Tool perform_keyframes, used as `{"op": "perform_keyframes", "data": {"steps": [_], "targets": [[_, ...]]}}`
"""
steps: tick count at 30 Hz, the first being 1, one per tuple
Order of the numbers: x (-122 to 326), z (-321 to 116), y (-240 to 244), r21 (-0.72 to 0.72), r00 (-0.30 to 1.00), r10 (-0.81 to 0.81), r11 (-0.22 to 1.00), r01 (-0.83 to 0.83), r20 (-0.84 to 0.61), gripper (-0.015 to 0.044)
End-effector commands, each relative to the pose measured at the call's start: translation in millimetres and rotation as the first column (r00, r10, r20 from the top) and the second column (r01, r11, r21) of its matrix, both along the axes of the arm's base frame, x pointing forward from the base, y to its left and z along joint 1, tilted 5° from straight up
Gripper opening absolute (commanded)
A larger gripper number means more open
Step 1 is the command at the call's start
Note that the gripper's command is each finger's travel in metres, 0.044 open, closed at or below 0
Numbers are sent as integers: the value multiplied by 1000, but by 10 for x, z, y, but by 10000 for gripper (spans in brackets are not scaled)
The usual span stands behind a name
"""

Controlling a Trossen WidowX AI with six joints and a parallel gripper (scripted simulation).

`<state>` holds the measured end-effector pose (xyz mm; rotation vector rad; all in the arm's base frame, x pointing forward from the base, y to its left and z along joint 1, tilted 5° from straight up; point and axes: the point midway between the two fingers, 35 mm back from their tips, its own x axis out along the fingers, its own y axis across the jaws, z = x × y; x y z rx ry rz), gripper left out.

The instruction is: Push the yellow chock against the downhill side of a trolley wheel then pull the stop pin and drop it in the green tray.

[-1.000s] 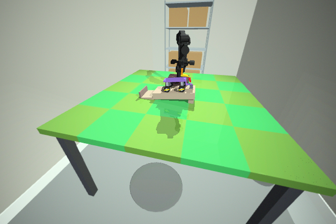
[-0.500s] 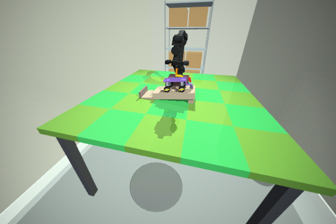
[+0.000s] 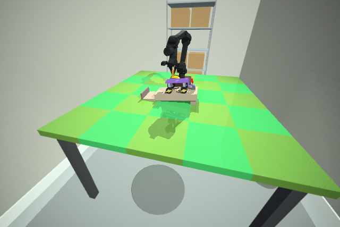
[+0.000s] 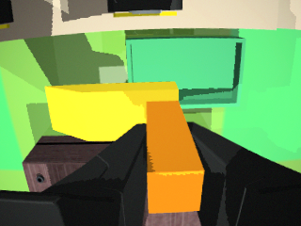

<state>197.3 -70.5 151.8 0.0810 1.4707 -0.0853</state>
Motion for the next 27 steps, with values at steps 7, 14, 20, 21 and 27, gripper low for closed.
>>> {"op": "perform_keyframes", "data": {"steps": [7, 14, 20, 21, 27], "targets": [[48, -26, -379, 0, 1000, 3, 1000, -3, 2, 0], [80, -43, -661, -3, 1000, 3, 1000, -3, 2, 0], [114, -59, -909, -5, 1000, 3, 1000, -3, 2, 0], [120, -62, -950, -6, 1000, 3, 1000, -3, 2, 0], [127, -71, -1036, 47, 1000, 10, 999, -10, 6, 0]]}}
